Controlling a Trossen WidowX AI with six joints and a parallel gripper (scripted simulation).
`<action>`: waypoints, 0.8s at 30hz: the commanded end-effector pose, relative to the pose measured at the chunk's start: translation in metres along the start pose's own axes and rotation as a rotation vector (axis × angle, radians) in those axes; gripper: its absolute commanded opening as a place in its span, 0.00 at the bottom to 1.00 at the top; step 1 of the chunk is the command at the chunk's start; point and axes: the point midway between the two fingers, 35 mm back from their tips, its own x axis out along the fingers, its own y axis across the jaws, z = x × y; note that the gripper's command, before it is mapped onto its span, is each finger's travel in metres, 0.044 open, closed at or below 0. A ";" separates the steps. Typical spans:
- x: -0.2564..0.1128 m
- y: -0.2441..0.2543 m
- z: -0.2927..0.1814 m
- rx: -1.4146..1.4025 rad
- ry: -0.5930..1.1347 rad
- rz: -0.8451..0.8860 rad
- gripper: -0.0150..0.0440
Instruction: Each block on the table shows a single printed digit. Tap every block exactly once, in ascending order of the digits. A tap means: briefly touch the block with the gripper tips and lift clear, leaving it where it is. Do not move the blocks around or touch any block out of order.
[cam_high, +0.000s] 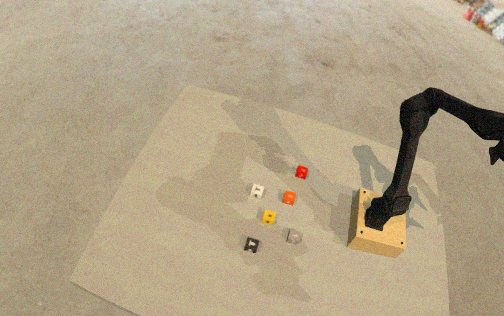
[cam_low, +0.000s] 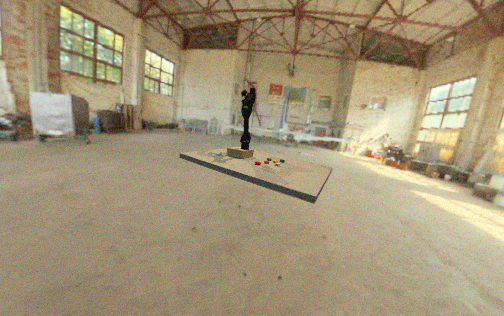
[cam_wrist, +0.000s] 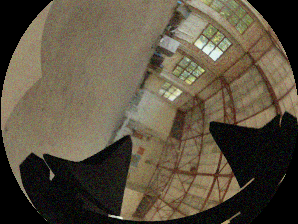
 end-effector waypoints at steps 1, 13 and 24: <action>0.000 0.003 -0.002 0.007 0.005 0.009 0.93; -0.089 0.183 -0.095 0.539 0.486 0.513 0.93; -0.269 0.300 -0.114 1.072 1.124 0.776 0.93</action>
